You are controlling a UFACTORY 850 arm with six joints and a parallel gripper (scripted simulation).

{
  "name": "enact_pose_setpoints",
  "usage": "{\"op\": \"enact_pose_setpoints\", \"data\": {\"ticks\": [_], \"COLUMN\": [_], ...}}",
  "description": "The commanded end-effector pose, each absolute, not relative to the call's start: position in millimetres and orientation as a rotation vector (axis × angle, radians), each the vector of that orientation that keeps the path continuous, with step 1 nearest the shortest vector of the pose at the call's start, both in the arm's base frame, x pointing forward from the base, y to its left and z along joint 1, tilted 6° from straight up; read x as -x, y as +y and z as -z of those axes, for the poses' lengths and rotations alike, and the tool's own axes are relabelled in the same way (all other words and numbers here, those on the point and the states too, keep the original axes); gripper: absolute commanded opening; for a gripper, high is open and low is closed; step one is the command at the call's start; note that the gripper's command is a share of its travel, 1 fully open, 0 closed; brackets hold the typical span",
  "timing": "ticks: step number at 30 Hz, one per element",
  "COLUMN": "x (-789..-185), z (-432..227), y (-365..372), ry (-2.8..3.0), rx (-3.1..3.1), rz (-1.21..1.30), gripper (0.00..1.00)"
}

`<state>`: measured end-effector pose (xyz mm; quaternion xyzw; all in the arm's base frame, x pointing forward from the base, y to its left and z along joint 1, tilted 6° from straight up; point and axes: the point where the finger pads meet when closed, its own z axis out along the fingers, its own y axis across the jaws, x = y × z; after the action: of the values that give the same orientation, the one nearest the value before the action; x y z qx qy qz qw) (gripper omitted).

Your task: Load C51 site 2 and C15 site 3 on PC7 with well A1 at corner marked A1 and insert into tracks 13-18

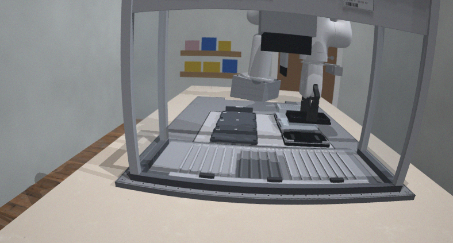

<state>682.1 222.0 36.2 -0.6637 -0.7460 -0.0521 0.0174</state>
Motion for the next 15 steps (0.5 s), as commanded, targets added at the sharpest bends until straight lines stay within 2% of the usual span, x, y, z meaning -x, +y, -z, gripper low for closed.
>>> {"op": "enact_pose_setpoints", "data": {"ticks": [1,15], "x": [-683,-682], "z": [-42,-62], "y": [222,220], "ry": [-2.319,-2.319], "rx": [2.063,2.063], "rz": [0.164,0.164], "gripper": [0.0,0.0]}}
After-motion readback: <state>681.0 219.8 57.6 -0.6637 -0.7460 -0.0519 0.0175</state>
